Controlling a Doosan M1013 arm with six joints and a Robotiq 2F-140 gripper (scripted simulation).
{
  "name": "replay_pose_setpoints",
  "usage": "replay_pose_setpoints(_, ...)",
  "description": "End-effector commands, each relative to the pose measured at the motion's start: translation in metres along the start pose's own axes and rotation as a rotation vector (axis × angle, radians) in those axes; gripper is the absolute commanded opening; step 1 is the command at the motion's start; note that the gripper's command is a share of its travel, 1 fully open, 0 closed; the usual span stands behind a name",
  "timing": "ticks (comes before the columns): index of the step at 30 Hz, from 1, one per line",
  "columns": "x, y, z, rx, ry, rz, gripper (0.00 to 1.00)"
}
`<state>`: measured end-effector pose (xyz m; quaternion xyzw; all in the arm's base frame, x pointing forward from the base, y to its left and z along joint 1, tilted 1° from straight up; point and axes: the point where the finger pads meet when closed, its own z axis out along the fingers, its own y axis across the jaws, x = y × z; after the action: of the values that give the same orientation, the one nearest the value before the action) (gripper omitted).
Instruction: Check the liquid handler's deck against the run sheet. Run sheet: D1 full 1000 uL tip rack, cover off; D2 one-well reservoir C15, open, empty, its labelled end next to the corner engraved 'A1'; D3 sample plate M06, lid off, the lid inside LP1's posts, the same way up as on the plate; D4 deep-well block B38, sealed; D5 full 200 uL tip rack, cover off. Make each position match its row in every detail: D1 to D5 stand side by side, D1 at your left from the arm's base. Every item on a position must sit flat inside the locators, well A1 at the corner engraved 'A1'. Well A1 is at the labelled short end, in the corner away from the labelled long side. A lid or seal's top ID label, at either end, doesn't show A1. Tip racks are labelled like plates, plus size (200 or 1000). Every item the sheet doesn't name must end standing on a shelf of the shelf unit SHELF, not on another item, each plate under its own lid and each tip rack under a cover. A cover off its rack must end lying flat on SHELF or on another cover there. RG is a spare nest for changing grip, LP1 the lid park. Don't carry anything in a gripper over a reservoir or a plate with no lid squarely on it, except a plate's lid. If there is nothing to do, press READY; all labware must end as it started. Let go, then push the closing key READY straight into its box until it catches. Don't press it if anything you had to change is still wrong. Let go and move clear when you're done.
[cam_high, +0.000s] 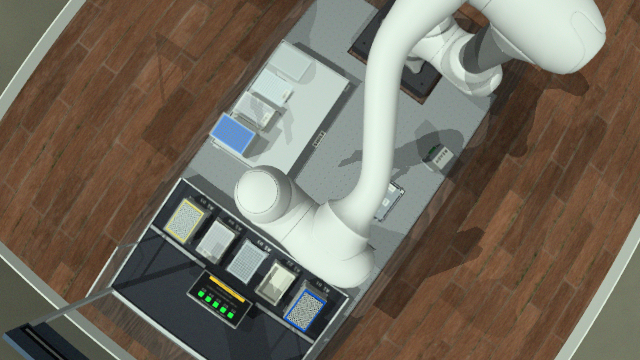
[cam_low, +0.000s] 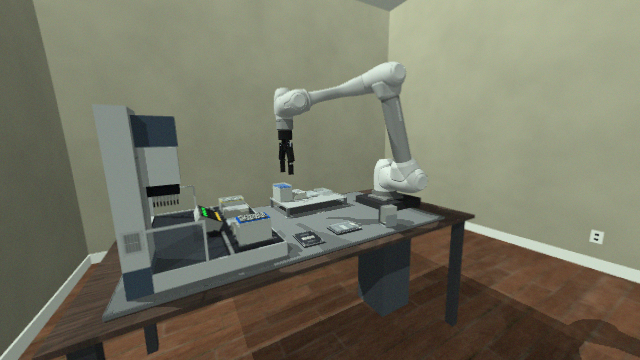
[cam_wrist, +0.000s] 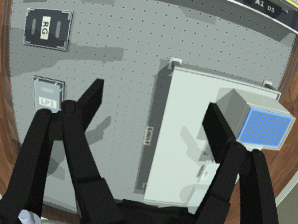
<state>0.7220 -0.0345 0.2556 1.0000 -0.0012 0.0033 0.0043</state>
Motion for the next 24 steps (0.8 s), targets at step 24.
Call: replay_pose_setpoints(24, 0.102, -0.022, -0.021, 0.0, 0.001, 0.0, 0.79)
